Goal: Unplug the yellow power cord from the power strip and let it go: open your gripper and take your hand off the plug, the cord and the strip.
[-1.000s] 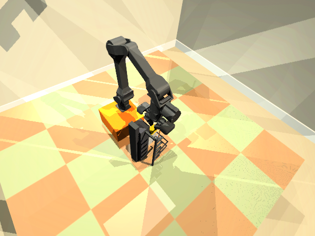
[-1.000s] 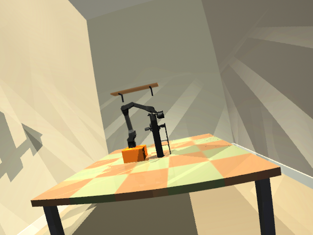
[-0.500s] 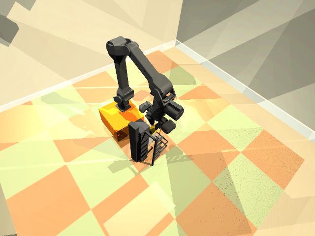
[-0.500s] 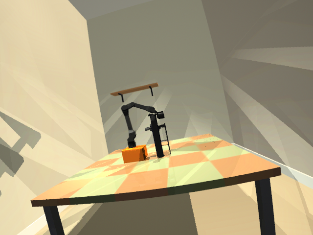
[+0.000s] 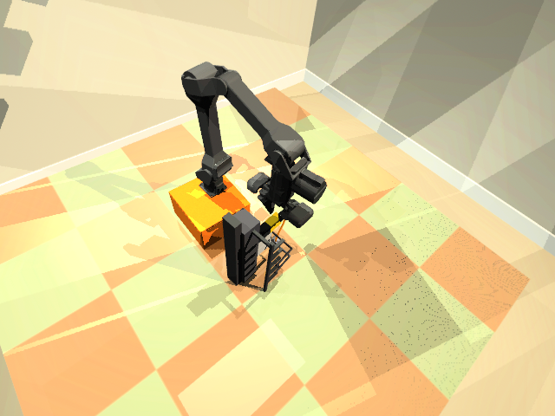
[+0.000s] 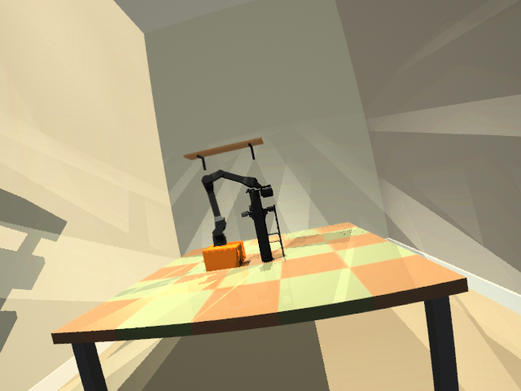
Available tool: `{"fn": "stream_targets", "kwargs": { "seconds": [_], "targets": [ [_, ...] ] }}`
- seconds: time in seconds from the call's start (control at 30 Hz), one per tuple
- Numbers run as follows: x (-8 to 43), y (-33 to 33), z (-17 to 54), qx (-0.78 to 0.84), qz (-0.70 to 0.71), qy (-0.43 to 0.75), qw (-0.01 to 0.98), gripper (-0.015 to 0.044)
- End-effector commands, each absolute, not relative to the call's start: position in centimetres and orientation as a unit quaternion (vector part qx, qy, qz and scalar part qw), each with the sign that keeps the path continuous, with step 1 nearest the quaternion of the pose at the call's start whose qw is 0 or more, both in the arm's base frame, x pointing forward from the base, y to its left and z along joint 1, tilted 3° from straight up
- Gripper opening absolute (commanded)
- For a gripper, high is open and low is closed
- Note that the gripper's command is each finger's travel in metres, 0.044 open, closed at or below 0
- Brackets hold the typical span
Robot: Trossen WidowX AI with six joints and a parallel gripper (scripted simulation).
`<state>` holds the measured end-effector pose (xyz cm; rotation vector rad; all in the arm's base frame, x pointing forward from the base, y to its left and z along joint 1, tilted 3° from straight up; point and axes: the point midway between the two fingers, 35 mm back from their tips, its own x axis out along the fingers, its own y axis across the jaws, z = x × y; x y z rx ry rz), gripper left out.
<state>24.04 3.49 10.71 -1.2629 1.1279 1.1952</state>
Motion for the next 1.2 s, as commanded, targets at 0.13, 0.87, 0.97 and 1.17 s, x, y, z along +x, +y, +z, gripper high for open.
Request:
{"fn": "stream_targets", "kwargs": {
  "seconds": [0.13, 0.87, 0.97, 1.17],
  "targets": [
    [24.0, 3.7, 10.7, -0.525, 0.498, 0.467, 0.509, 0.0368],
    [23.6, 9.5, 11.9, -0.523, 0.500, 0.465, 0.510, 0.0440],
    [23.6, 9.5, 11.9, -0.523, 0.500, 0.465, 0.510, 0.0440],
    [23.6, 9.5, 11.9, -0.523, 0.500, 0.465, 0.510, 0.0440]
  ]
}}
